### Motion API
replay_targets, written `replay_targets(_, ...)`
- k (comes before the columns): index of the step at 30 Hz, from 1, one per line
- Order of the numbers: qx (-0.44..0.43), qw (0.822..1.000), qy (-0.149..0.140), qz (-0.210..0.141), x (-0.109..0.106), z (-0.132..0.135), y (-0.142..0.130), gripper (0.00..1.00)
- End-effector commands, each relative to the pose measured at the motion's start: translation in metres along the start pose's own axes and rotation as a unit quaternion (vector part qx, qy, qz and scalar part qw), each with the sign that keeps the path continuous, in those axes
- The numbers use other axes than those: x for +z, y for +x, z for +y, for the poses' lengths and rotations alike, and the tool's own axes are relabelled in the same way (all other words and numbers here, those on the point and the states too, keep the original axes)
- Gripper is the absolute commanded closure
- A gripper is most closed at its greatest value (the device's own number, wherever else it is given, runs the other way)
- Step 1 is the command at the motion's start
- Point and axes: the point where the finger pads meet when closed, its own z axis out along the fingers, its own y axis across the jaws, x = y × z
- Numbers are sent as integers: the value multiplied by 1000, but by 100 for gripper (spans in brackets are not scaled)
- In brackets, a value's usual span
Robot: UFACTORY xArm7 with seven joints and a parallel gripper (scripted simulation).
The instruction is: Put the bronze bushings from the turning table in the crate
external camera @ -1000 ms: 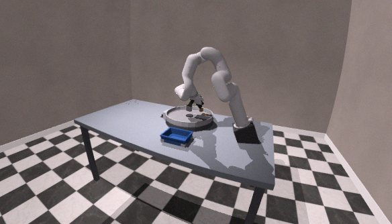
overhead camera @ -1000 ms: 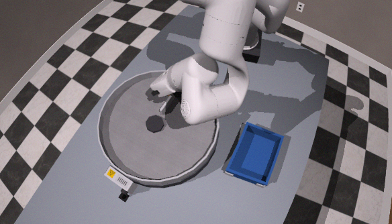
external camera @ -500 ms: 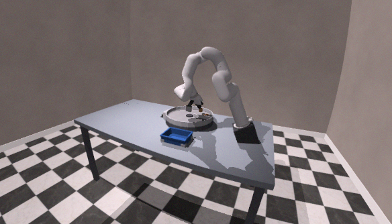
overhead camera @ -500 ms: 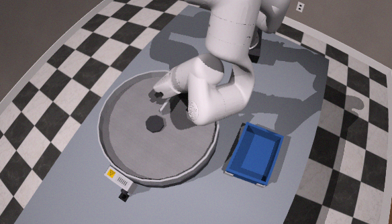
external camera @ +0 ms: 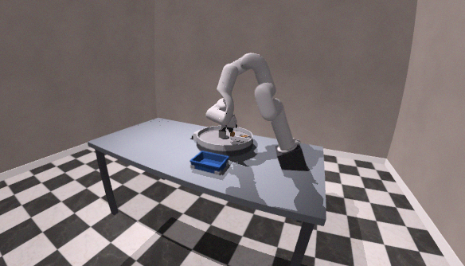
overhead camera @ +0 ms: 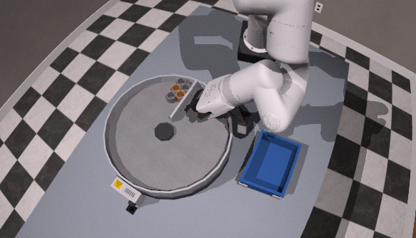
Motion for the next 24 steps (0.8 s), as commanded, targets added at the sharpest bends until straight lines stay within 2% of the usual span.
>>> replay_targets(1,-46,998,-41,-4,-28,7,29,100)
replay_targets(8,-96,992,-81,-5,-53,16,61,100)
replay_targets(14,-151,980,-128,-4,-83,26,97,100)
replay_targets(16,-151,980,-128,-4,-83,26,97,100)
replay_targets(24,-227,955,-192,-4,-124,39,147,100)
